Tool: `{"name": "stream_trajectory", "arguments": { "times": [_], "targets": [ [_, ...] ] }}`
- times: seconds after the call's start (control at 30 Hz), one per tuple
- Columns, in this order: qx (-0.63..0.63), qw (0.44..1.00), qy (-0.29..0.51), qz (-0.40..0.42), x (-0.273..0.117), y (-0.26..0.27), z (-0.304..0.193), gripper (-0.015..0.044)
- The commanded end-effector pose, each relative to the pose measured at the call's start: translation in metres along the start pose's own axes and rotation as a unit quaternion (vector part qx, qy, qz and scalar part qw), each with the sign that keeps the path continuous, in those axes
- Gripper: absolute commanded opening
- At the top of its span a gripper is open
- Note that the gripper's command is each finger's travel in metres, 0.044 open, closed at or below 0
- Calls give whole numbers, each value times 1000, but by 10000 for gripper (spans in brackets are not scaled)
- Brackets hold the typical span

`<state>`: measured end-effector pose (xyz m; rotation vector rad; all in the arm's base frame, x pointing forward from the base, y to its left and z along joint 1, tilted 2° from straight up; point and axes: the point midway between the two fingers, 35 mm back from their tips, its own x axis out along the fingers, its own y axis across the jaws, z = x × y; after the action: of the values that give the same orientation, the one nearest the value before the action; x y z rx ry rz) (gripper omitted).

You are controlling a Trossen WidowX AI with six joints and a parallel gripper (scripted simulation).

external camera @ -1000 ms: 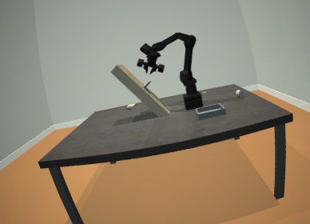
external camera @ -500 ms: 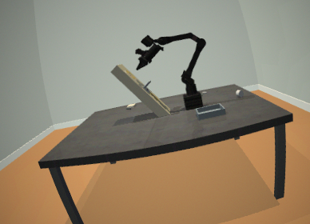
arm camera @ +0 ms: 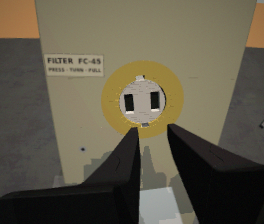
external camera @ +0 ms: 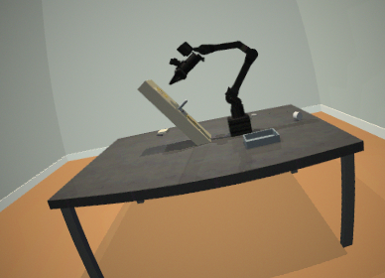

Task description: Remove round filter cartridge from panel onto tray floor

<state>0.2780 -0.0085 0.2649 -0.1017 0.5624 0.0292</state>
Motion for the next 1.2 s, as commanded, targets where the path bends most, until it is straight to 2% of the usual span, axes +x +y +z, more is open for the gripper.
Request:
{"name": "stream_trajectory", "arguments": {
  "times": [0.0,0.9,1.17],
  "targets": [
    [-2,1000,2,2,7,1,-1,95],
    [-2,1000,1,2,50,1,-1,95],
    [-2,1000,1,2,52,1,-2,95]
  ]
}}
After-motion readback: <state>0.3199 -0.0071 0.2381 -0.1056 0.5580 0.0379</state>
